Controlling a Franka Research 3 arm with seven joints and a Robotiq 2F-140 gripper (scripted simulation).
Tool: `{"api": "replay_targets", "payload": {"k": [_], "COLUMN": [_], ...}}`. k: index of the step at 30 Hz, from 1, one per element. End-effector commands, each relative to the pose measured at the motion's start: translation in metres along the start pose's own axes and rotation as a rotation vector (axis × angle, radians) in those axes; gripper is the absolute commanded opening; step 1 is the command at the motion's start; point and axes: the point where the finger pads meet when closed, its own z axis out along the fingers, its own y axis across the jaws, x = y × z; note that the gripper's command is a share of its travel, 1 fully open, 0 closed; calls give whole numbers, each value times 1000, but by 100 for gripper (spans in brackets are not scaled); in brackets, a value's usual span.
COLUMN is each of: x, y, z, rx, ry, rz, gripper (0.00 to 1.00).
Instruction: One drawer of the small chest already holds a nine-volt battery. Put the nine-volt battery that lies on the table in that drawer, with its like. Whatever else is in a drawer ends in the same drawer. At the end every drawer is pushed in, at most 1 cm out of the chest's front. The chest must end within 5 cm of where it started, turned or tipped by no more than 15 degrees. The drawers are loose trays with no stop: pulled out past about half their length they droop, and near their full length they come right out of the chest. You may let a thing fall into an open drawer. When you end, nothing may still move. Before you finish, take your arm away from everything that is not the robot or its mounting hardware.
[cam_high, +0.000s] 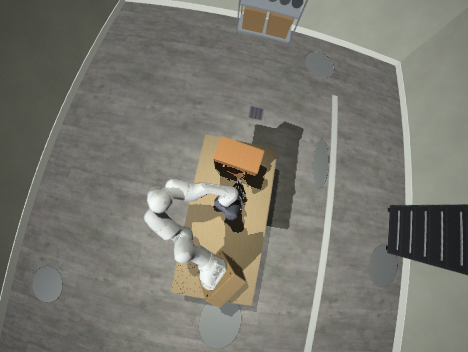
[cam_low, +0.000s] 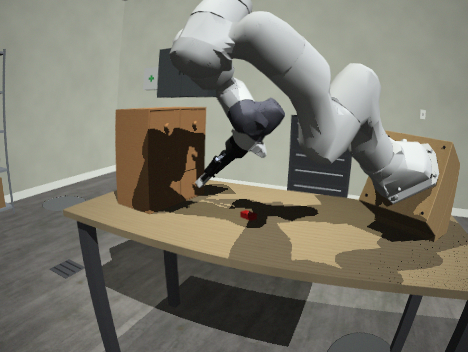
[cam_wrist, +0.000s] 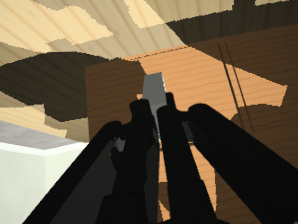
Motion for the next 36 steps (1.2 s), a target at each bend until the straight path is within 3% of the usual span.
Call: {"api": "replay_targets", "payload": {"k": [1, 30, 36], "x": [1, 1, 8], "y": [-2, -2, -1], "z": [0, 0, -7], "rx": [5, 5, 5], "ry": [2, 2, 2], "rz": [9, 9, 9], "gripper": [0, 0, 0]}}
